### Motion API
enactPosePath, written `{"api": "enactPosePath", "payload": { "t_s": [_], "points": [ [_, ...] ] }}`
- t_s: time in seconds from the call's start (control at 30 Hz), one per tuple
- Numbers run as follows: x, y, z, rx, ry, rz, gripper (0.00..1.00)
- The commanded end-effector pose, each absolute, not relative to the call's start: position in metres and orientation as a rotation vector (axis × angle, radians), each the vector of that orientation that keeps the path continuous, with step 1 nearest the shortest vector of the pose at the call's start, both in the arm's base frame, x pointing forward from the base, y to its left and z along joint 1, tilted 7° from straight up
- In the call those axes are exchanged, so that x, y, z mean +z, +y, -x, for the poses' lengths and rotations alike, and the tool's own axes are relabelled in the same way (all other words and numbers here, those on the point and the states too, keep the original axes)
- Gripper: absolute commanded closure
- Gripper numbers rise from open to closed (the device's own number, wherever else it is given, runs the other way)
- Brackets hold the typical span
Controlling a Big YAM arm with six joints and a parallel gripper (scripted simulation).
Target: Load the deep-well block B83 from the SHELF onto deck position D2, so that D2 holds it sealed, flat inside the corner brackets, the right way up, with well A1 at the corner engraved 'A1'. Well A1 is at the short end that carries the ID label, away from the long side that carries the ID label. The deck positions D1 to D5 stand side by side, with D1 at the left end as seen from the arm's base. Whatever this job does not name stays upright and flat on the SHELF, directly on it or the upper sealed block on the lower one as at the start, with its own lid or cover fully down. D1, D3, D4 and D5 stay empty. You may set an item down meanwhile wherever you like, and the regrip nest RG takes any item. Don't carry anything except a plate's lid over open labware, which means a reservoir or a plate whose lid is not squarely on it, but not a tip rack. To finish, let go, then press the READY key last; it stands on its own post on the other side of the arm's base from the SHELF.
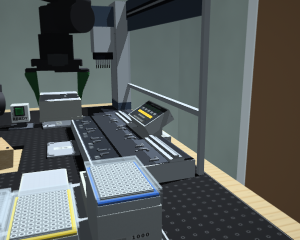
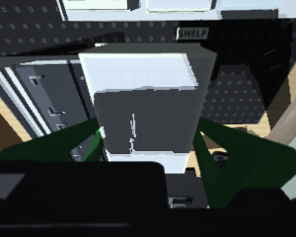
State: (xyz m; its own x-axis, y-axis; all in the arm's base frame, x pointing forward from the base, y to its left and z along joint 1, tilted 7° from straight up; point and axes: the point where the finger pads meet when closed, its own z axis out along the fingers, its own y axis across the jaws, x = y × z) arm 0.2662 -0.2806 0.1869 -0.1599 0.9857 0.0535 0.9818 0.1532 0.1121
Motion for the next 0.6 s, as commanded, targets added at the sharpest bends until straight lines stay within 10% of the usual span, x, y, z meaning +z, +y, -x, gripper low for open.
{"api": "enactPosePath", "payload": {
  "t_s": [0.0,0.57],
  "points": [
    [0.224,-0.298,-0.280,0.161,2.310,-1.938,1.00],
    [0.201,-0.291,-0.235,0.174,2.332,-1.985,1.00]
  ]
}}
